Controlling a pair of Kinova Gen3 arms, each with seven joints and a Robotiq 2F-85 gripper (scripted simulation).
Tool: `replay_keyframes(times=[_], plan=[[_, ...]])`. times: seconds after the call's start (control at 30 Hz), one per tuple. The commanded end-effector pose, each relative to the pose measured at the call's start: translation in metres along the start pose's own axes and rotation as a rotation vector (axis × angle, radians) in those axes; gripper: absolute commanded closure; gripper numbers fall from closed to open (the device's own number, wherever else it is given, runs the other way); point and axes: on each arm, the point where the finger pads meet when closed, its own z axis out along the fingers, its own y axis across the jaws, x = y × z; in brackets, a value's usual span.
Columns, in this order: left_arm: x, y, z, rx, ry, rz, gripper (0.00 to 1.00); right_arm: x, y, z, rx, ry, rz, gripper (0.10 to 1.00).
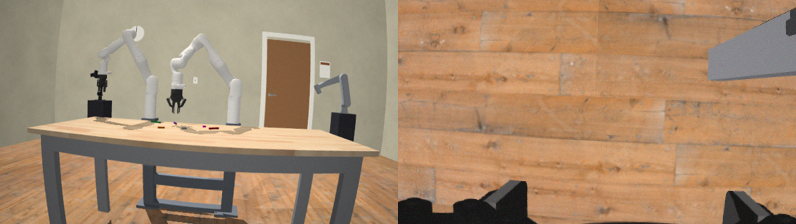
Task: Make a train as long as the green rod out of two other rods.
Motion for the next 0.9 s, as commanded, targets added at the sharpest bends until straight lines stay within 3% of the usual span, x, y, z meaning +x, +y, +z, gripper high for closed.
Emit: replay_keyframes(times=[0.0, 0.87], plan=[[0.000, 0.001, 0.001, -0.002, 0.000, -0.001, 0.684, 0.000, 0.000, -0.001, 0.000, -0.002, 0.000, 0.099], [0.000, 0.001, 0.028, -0.001, 0.000, -0.002, 0.684, 0.000, 0.000, -0.001, 0.000, -0.002, 0.000, 0.099]])
